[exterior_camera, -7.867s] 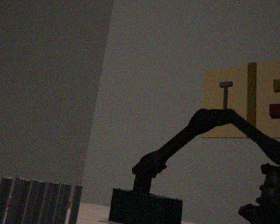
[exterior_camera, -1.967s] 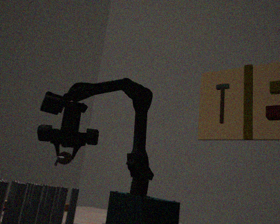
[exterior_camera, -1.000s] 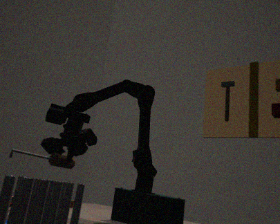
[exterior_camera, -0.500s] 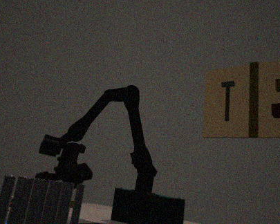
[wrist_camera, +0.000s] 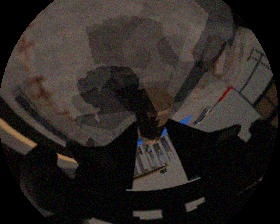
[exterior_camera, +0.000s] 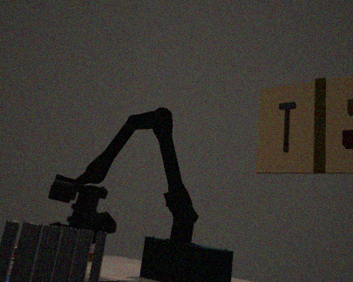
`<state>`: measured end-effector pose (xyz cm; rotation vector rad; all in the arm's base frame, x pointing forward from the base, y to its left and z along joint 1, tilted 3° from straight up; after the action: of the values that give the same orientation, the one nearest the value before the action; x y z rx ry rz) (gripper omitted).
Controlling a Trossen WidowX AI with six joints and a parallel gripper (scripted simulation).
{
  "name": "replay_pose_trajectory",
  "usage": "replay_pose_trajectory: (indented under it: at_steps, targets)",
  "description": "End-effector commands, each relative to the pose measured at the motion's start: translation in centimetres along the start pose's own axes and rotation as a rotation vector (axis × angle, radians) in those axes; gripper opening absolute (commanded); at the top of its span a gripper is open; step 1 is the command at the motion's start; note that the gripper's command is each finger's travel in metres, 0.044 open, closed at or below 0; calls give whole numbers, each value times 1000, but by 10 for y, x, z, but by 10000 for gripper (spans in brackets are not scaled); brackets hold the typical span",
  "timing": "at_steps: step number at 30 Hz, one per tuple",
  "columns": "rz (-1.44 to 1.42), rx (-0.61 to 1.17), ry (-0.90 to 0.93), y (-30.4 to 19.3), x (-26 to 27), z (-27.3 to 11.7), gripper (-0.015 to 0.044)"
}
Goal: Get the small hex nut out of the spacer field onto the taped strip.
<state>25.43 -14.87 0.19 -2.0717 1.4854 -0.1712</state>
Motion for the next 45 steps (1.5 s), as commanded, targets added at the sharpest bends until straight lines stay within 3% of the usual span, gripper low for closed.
replay_pose_trajectory:
  at_steps: [1,45]
  targets:
    - [1,7,1,-4,1,2,0]
    - [0,10,0,-40,7,22,0]
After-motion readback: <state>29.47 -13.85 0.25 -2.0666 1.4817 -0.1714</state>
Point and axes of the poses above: the point midway between the two fingers, 35 mm back from their tips, its own z axis out along the fingers, its own x axis across the jaws, y = z × x, the point moved 5 cm from there along -z, back along the fingers, and after that the axes turned 9 degrees about -z, right-handed, at the moved point
